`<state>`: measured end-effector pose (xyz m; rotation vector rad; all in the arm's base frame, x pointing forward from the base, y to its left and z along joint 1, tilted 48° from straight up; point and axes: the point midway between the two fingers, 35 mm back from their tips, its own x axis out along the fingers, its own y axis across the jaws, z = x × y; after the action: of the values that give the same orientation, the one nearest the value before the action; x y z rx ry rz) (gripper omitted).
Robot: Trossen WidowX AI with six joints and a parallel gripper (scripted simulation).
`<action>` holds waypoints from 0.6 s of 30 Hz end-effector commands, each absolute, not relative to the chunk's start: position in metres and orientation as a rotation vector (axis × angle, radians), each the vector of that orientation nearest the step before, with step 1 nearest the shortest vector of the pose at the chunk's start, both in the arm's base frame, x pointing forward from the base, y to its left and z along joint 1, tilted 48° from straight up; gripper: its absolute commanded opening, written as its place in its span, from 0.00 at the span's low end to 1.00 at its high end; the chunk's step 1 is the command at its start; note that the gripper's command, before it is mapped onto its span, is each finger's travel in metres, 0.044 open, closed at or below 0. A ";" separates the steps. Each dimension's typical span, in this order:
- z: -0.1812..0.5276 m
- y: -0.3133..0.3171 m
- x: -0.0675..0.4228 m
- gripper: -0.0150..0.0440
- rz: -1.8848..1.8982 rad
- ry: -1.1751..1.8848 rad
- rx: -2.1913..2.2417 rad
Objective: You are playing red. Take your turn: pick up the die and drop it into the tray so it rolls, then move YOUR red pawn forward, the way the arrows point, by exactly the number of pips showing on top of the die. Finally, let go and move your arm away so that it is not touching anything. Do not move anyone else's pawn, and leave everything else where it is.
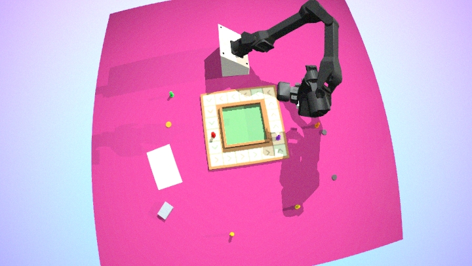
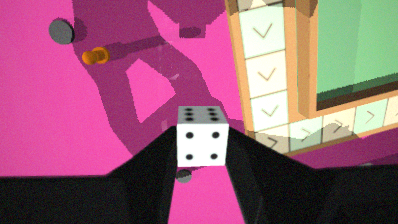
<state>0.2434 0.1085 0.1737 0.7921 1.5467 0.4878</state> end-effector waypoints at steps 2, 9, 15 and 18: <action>0.191 0.093 0.240 0.25 0.502 1.545 0.801; 0.177 0.083 0.248 0.25 0.409 1.586 0.890; 0.153 0.067 0.260 0.25 0.244 1.648 1.040; 0.140 0.059 0.265 0.25 0.159 1.674 1.115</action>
<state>0.2609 0.0665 0.1538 1.0433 1.6417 0.2468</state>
